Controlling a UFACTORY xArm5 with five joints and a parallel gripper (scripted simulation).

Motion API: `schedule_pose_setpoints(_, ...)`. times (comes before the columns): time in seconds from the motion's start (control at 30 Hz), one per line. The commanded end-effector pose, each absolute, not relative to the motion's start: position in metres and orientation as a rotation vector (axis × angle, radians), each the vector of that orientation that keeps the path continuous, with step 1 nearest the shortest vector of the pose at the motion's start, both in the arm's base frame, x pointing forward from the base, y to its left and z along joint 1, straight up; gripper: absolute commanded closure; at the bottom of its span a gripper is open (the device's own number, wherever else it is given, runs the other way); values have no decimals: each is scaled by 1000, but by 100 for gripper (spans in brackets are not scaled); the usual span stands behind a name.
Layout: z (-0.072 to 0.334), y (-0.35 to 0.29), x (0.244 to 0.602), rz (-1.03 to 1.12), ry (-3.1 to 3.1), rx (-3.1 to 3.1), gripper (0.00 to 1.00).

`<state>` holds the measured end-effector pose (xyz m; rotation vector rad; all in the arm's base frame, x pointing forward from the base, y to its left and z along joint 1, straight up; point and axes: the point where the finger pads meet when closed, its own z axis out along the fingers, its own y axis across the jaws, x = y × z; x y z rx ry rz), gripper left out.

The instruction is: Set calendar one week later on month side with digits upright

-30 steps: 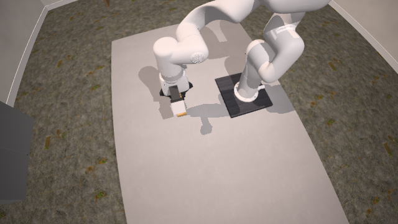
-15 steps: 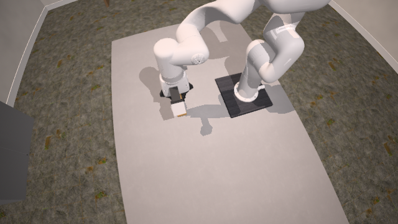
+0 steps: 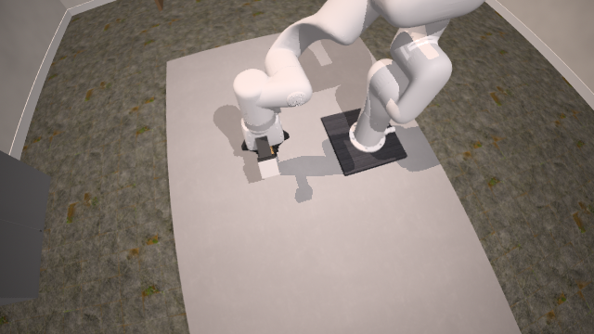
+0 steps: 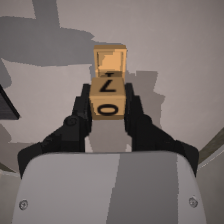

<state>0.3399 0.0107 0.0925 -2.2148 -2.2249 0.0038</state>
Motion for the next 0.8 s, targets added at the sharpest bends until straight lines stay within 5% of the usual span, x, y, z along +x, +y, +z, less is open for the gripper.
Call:
schedule_pose_setpoints(0.0, 80, 11, 342, -1, -2227, -2217, 71)
schedule_pose_setpoints(0.77, 64, 11, 342, -1, -2227, -2217, 71)
